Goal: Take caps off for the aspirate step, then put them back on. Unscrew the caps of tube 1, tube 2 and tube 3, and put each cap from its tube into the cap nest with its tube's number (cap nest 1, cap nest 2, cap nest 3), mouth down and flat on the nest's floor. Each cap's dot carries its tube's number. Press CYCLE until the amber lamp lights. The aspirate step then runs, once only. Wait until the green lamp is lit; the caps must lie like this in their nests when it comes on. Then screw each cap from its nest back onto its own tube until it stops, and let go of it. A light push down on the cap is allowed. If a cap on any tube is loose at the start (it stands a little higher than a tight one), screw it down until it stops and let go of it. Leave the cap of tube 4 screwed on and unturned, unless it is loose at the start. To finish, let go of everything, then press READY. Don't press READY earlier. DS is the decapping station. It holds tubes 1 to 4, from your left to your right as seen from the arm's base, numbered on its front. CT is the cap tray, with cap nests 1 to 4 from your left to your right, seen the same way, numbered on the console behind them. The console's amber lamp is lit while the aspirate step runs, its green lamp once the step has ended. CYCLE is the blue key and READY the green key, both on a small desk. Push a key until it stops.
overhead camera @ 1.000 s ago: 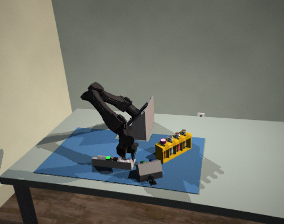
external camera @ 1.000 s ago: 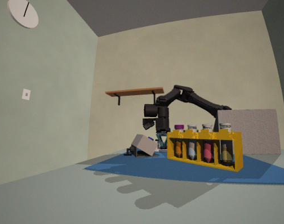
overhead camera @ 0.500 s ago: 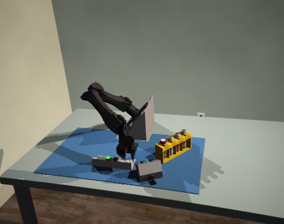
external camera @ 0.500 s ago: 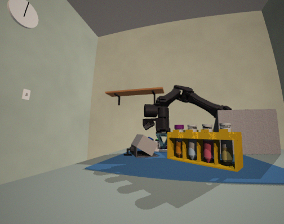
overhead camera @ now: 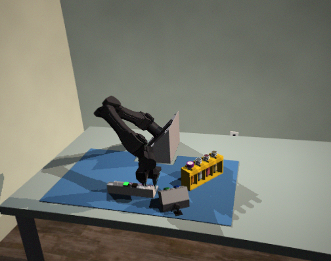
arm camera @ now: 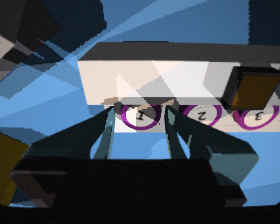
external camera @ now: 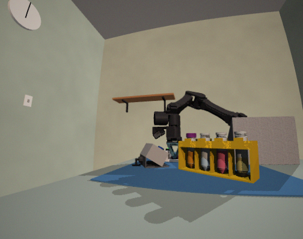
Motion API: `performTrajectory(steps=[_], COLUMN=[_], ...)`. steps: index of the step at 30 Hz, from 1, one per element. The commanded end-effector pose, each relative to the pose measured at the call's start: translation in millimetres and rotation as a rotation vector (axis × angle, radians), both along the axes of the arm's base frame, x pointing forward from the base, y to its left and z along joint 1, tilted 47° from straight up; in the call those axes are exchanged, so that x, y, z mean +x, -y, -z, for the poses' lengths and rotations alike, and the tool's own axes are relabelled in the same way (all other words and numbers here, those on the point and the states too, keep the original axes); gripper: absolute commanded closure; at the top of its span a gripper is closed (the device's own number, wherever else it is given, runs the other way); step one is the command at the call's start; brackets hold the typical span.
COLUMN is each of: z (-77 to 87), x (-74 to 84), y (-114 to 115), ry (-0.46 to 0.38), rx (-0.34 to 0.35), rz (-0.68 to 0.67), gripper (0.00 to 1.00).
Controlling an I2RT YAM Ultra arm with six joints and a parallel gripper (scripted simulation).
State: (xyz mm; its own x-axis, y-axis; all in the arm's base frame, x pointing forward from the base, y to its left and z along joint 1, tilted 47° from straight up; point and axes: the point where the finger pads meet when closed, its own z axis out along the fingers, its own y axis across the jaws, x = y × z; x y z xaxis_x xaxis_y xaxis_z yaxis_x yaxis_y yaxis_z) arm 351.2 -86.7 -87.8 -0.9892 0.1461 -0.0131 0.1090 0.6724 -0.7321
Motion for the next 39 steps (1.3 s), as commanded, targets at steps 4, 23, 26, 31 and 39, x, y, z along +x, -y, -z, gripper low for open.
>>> performTrajectory(steps=[4,23,26,31,39], z=[-6.9,-8.0,-8.0,-8.0,-14.9], x=[6.4,8.6,8.7,8.7,9.4], y=[-2.8,-2.9,-2.9,-2.9,-10.1], ry=[0.022,0.022,0.022,0.022,0.022], rx=[-0.001,-0.001,-0.001,-0.001,0.000], rz=[-0.009,-0.009,-0.009,-0.009,-0.009], gripper=[0.53,1.00,1.00,1.00,1.00])
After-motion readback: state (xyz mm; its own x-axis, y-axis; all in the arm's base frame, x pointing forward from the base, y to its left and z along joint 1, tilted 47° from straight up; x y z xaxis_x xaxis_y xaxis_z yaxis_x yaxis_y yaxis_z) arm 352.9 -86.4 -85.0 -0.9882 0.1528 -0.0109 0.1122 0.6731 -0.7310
